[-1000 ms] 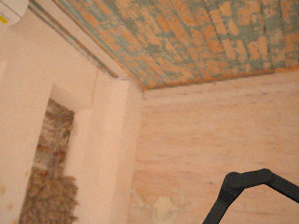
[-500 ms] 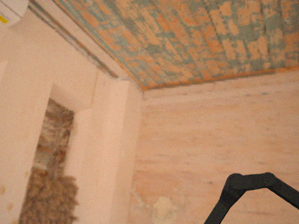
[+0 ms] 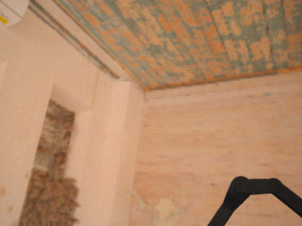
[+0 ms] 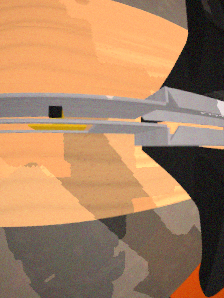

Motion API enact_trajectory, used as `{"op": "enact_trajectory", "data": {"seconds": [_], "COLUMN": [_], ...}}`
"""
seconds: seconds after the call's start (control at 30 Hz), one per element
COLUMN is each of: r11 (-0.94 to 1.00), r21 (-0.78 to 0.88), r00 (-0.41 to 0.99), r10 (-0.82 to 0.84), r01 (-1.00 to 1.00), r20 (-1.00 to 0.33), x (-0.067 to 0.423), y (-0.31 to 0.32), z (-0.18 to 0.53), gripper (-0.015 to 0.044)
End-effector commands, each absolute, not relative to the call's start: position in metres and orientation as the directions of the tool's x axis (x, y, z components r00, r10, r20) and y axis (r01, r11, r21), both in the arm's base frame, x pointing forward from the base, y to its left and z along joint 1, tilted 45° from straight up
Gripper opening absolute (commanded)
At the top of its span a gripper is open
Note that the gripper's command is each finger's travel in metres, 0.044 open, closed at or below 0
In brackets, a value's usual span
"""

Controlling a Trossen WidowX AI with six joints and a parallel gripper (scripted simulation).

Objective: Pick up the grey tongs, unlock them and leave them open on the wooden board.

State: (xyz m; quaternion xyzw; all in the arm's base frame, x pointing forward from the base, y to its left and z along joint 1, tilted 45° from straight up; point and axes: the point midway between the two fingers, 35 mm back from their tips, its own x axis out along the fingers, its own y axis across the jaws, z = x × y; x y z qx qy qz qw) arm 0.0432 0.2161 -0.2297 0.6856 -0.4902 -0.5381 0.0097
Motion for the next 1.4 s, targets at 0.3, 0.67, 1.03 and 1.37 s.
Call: {"op": "enact_trajectory", "data": {"seconds": [0.3, 0.67, 1.03, 1.37], "r11": [-0.518, -0.518, -0.519, -0.521], "r21": [0.542, 0.542, 0.542, 0.545], "r00": [-0.06, -0.06, -0.06, -0.062], "r10": [-0.684, -0.684, -0.684, -0.683], "r01": [-0.662, -0.662, -0.661, -0.657], "r20": [-0.727, -0.727, -0.727, -0.727], "x": [0.043, 0.043, 0.039, -0.032], "y": [0.21, 0.21, 0.212, 0.219], "z": [-0.234, -0.234, -0.227, -0.104], "gripper": [-0.0045, 0.0244, 0.044, 0.044]}}
